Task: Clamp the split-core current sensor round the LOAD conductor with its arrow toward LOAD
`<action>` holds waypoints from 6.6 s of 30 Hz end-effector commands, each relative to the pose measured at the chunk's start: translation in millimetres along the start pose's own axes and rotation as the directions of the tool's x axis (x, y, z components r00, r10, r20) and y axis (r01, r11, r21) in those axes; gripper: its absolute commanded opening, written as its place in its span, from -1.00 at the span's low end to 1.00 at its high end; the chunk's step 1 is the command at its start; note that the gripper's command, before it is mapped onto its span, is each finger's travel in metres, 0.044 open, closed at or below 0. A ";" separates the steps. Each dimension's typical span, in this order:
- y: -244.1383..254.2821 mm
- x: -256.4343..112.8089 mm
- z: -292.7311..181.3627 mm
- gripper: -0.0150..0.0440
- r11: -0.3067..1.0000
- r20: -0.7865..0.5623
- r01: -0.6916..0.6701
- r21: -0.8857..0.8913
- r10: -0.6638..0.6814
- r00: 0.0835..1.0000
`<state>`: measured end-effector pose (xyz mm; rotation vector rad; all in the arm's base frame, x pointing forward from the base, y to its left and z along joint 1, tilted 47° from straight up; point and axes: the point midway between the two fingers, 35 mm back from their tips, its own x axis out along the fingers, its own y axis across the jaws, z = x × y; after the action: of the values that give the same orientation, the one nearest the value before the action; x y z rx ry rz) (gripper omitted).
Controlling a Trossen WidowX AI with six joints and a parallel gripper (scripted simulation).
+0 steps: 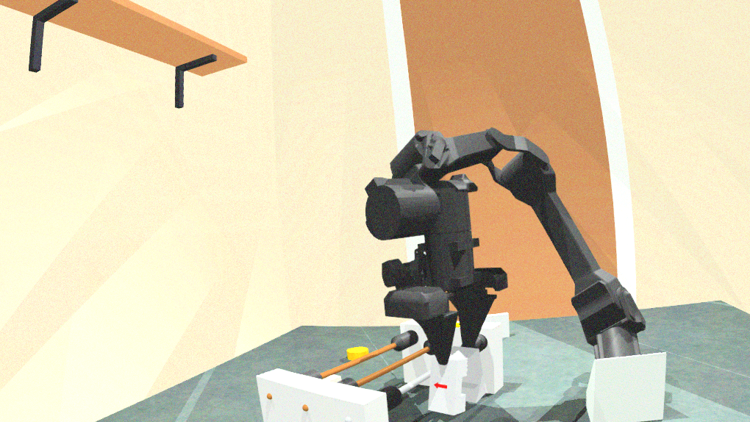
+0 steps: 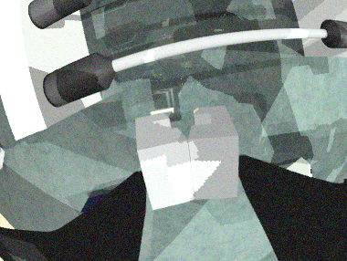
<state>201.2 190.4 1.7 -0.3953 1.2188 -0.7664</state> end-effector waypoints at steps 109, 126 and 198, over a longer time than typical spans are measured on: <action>4.1 17.5 121.2 -0.49 0.086 0.256 -0.257 0.962 0.024 0.966; 4.1 17.5 121.2 -0.49 0.086 0.256 -0.257 0.962 0.024 0.966; 4.1 77.0 139.3 1.00 0.091 0.054 -0.054 0.994 0.003 0.999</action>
<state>343.3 125.7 -6.1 0.8274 0.3673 -1.3787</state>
